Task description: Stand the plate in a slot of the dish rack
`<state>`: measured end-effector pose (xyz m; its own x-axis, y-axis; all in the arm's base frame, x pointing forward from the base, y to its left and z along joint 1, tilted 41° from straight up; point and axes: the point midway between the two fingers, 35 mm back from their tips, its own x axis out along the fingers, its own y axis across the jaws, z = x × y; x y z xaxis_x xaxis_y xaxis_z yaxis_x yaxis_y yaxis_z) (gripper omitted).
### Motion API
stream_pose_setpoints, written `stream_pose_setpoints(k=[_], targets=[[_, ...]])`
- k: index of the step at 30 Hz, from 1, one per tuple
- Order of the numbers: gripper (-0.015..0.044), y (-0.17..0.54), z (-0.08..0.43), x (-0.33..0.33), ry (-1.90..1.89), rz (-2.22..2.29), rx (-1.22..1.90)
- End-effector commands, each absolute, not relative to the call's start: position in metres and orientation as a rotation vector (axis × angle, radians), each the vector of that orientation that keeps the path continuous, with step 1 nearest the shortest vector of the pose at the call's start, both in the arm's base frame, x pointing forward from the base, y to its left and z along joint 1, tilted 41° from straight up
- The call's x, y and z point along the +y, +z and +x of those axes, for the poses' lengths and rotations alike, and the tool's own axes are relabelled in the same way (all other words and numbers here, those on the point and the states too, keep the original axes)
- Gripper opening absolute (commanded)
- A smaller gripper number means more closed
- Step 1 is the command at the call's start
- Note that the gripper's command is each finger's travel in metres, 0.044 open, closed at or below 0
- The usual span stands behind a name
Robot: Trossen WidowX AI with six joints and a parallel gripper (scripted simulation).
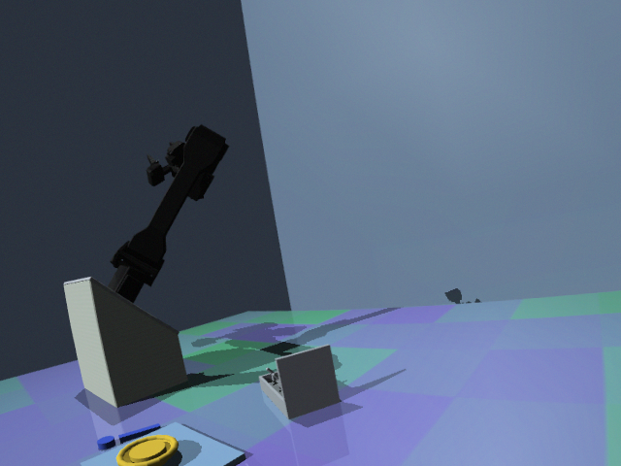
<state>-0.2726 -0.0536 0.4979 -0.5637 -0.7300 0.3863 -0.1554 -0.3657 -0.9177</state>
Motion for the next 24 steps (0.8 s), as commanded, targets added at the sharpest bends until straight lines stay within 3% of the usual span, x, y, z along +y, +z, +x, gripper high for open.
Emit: stream_pose_setpoints(k=[1,13,24], targets=[[0.0400,0.498,-0.273,-0.052,-1.991,-1.171,1.469],[0.0400,0.474,-0.316,0.052,-2.351,-0.816,1.514],[0.0400,0.443,-0.317,0.164,-2.699,-0.465,1.497]])
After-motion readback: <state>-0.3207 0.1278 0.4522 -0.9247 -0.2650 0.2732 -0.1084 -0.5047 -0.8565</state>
